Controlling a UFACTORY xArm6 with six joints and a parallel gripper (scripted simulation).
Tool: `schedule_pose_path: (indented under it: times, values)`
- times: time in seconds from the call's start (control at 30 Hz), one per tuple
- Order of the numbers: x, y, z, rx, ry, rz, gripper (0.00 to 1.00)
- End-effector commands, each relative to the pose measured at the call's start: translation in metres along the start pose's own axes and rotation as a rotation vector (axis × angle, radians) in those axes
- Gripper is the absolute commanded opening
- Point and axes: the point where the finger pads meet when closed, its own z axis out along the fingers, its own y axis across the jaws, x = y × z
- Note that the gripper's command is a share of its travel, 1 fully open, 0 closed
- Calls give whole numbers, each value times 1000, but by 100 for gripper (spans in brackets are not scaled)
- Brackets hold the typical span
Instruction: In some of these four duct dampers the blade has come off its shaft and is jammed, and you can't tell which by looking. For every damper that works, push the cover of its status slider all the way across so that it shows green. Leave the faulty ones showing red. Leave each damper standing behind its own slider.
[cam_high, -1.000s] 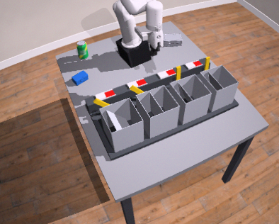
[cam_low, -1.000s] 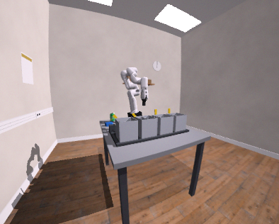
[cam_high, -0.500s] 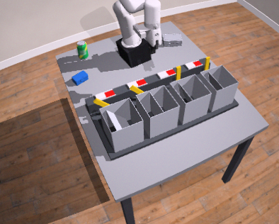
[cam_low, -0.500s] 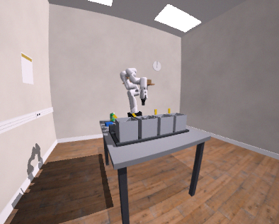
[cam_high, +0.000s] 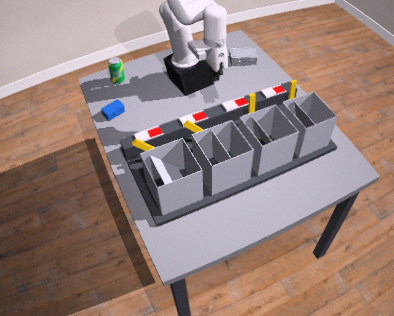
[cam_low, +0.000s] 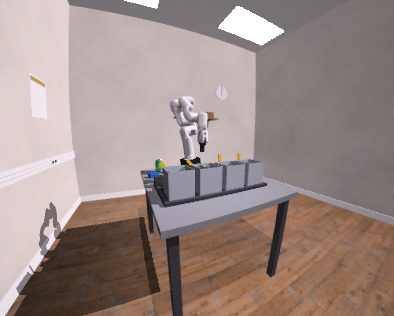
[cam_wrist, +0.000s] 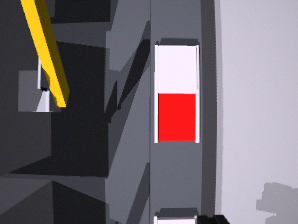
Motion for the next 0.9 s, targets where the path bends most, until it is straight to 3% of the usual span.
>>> schedule_pose_path:
  times: [0.0, 0.57, 0.87]
  values:
    - [0, -2, 16, 4, 0, 0, 0]
    - [0, -2, 63, 4, 0, 0, 0]
    - [0, -2, 75, 4, 0, 0, 0]
